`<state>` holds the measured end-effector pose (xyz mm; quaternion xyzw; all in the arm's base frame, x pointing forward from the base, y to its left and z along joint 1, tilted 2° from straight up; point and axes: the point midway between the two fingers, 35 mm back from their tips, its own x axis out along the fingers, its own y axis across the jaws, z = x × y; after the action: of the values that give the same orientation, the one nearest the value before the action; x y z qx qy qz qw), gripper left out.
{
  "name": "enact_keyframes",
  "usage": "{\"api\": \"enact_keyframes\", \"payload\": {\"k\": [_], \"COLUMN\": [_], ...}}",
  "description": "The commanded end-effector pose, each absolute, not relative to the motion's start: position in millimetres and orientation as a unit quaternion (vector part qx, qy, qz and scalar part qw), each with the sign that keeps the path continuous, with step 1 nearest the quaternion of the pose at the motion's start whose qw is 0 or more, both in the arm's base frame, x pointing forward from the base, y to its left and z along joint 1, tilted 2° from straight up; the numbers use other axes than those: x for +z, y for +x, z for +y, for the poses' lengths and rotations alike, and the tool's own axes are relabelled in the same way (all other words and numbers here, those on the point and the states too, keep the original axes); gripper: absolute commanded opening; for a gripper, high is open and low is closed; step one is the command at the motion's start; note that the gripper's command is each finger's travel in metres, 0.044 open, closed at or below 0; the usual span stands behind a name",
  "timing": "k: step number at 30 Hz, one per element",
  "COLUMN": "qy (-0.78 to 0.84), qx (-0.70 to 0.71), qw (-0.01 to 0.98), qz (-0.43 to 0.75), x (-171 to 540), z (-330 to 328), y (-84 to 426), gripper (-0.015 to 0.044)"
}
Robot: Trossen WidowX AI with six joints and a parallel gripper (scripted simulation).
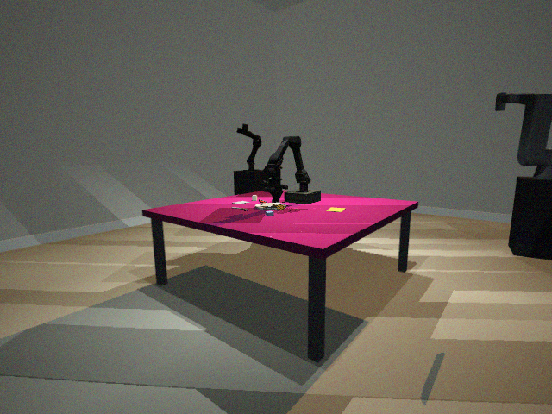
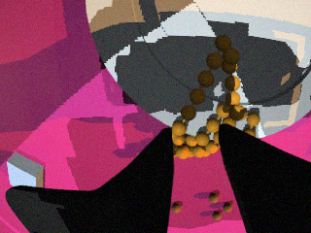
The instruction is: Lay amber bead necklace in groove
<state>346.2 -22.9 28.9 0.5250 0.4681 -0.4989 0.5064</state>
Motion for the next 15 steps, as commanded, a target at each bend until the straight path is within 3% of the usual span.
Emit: {"api": "enact_keyframes", "payload": {"k": [1, 15], "qy": [0.527, 0.527], "qx": [-0.497, -0.500], "qw": [0.509, 0.506], "qz": [0.466, 0.465], "x": [30.2, 8.5], "z": [-23.0, -23.4], "y": [347.7, 348.3], "gripper": [0.0120, 0.0120]}}
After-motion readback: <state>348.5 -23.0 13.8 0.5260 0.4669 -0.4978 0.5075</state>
